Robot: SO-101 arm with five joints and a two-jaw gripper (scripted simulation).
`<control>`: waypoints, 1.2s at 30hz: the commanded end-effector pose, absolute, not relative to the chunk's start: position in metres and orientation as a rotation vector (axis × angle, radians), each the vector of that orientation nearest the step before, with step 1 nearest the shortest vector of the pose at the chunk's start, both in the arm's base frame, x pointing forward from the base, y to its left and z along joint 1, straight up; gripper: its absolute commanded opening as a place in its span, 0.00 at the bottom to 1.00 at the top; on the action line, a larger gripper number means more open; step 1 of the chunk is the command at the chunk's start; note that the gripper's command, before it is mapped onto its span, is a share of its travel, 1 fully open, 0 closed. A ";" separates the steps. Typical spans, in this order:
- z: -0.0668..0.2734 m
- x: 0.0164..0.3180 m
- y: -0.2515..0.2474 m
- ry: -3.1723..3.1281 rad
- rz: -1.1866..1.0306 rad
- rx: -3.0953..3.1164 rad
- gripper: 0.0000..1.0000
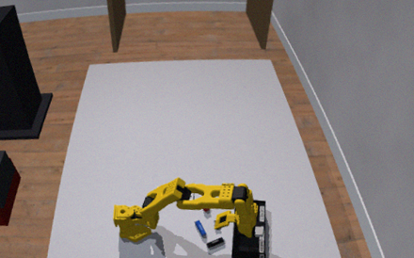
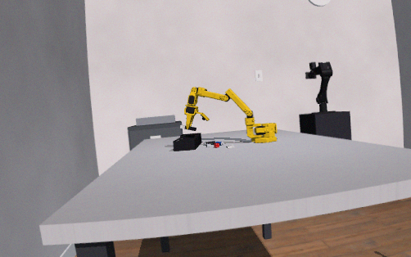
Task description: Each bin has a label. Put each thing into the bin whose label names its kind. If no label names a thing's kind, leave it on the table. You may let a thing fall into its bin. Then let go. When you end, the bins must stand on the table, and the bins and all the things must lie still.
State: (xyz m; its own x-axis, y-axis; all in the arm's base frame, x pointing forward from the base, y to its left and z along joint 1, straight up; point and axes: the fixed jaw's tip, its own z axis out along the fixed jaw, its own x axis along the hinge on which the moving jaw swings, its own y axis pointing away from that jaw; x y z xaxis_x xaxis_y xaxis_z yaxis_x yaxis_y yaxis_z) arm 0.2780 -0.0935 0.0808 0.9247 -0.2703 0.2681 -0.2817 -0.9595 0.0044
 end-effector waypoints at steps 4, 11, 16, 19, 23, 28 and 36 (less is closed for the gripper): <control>0.096 0.281 -0.091 -0.406 0.497 3.025 0.00; 0.091 0.280 -0.091 -0.406 0.474 3.031 0.00; 0.085 0.281 -0.091 -0.406 0.472 3.031 0.00; 0.082 0.281 -0.091 -0.406 0.471 3.031 0.00; 0.077 0.281 -0.091 -0.406 0.470 3.032 0.00; 0.075 0.281 -0.091 -0.406 0.470 3.032 0.00; 0.074 0.281 -0.091 -0.406 0.469 3.032 0.00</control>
State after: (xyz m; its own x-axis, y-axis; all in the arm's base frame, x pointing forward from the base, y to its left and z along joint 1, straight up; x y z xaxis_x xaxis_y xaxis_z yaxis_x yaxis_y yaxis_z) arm 0.2741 -0.0923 0.0560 0.9357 -0.2737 0.2225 -0.2816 -0.9595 0.0039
